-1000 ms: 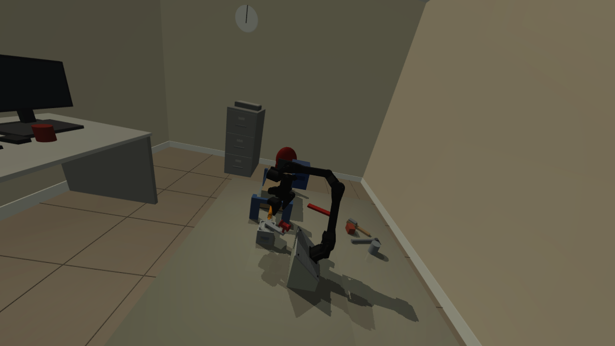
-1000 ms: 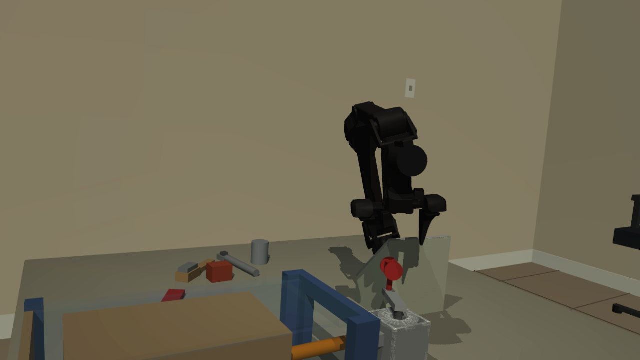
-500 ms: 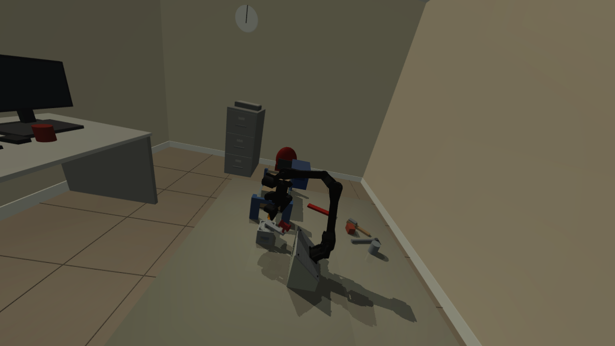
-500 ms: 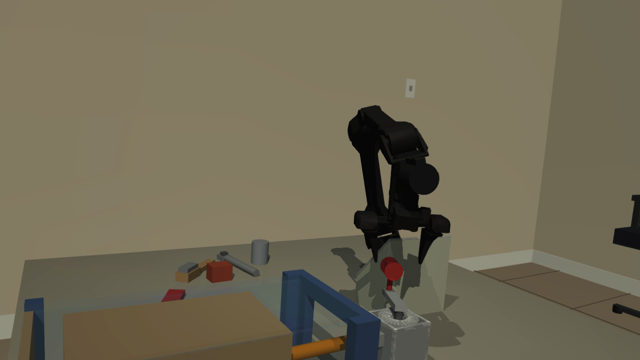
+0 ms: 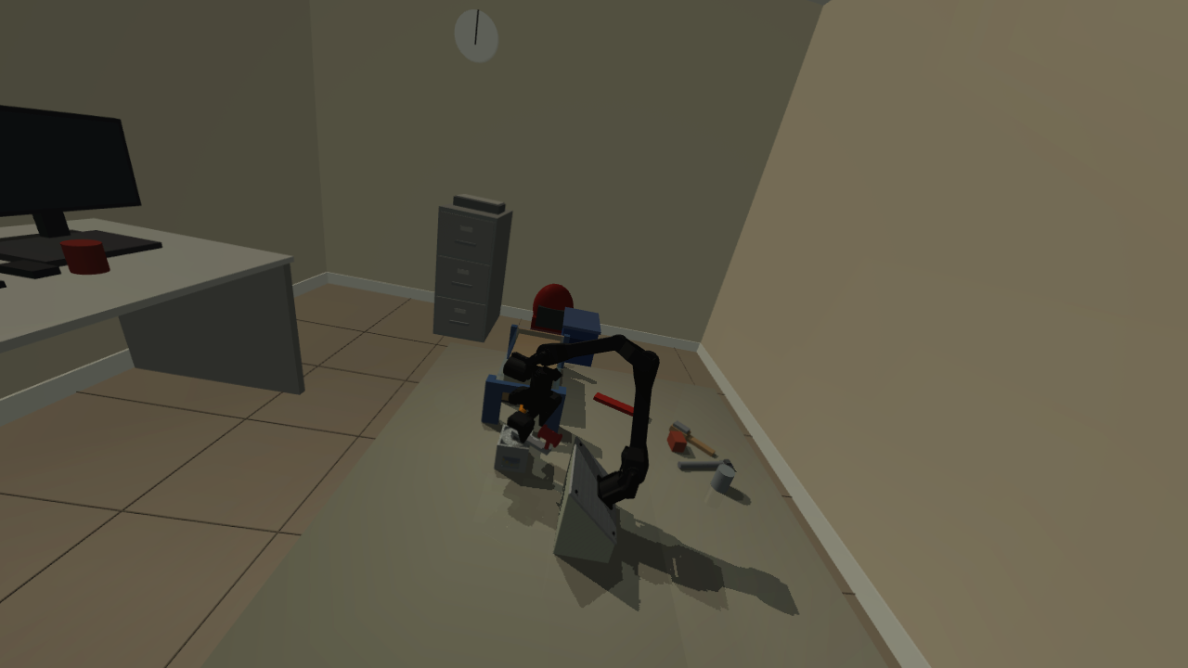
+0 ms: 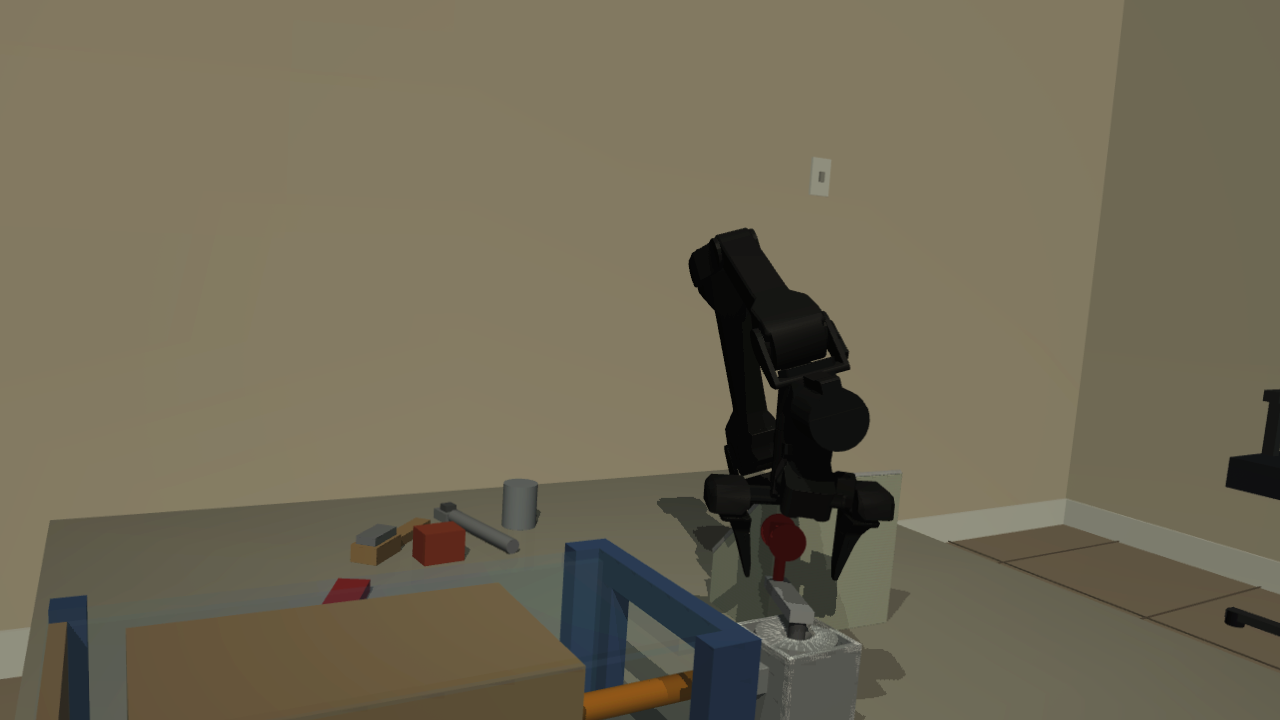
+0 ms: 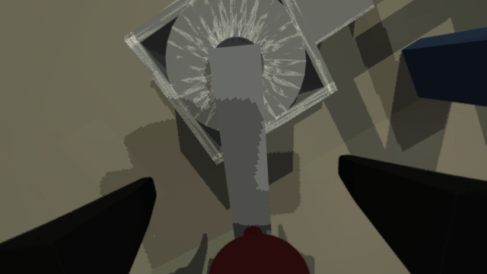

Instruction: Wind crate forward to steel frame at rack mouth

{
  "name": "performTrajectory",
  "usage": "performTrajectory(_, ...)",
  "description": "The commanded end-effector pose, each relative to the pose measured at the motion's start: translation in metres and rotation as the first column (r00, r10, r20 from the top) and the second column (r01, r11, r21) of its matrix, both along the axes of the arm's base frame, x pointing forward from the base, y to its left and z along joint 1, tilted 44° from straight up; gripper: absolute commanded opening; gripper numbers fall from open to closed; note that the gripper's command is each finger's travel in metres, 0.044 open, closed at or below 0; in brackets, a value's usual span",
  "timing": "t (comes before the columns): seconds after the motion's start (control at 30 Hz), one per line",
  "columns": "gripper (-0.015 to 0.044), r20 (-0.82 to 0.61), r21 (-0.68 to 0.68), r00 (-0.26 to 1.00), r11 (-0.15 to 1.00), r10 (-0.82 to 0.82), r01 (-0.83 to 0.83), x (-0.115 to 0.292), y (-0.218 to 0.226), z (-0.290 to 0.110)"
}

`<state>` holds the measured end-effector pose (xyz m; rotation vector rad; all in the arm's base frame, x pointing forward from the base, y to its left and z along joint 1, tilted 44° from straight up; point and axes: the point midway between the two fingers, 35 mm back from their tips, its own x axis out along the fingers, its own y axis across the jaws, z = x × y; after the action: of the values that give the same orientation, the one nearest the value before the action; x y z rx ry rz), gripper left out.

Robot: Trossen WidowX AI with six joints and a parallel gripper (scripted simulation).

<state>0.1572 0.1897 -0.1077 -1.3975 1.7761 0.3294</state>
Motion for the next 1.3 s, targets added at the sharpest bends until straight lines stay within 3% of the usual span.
performTrajectory(0.0, 0.0440, -0.002, -0.003, 1.000, 1.000, 0.006, -0.006, 0.000, -0.009, -0.009)
performTrajectory(0.7, 0.0440, -0.002, -0.004, 1.000, 1.000, 0.006, -0.006, -0.001, -0.026, -0.027)
performTrajectory(1.1, 0.0125, 0.004, 0.004, 1.000, 1.000, 0.000, 0.000, 0.000, -0.022, -0.024)
performTrajectory(1.27, 0.0092, 0.004, 0.004, 1.000, 1.000, 0.000, 0.000, 0.000, -0.022, -0.024)
